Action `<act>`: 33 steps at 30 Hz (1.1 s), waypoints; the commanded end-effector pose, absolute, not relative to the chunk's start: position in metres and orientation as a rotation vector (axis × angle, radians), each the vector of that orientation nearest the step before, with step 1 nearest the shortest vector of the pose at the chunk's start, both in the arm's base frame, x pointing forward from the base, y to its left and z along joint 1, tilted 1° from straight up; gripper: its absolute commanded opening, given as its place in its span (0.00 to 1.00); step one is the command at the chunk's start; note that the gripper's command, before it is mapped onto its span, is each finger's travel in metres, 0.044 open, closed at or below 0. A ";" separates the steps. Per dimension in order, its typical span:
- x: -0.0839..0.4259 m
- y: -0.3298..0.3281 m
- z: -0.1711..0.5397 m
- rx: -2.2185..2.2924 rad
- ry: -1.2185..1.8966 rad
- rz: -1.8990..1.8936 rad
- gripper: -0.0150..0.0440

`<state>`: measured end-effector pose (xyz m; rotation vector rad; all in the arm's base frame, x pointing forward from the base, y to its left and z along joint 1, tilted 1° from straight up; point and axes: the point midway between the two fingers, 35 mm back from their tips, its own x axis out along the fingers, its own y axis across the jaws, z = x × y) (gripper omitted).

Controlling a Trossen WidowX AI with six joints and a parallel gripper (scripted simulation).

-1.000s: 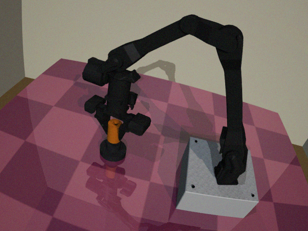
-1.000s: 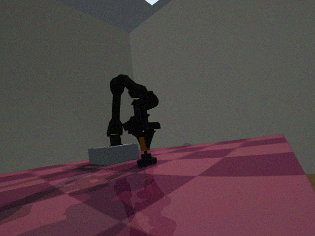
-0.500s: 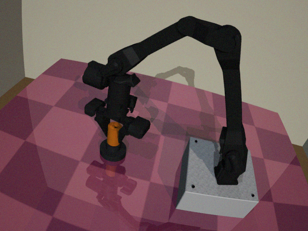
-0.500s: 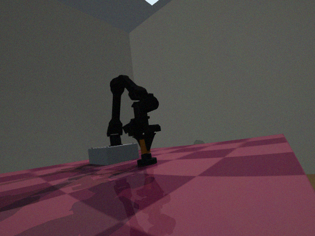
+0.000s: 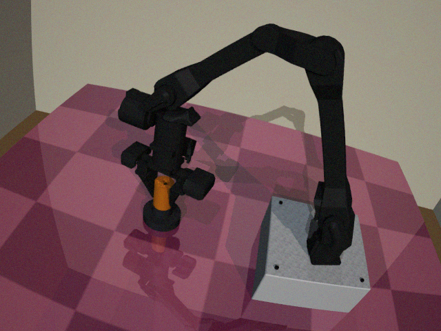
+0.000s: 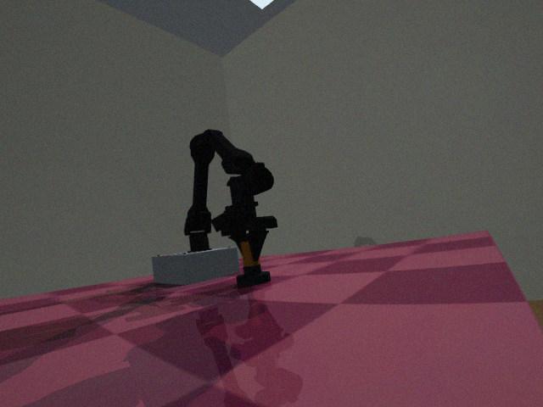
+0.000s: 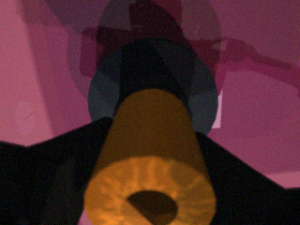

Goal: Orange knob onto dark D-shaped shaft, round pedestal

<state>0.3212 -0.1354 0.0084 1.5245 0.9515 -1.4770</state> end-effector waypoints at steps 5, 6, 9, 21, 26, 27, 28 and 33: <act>0.321 -0.135 0.009 1.525 0.952 -1.477 0.65; 0.321 -0.135 0.009 1.525 0.952 -1.477 0.70; 0.321 -0.135 0.009 1.525 0.952 -1.477 0.83; 0.321 -0.135 0.009 1.525 0.952 -1.477 1.00; 0.323 -0.136 0.056 1.525 0.951 -1.477 1.00; 0.322 -0.136 0.076 1.525 0.951 -1.477 1.00; 0.320 -0.135 0.092 1.525 0.951 -1.477 1.00; 0.320 -0.135 0.105 1.525 0.951 -1.477 1.00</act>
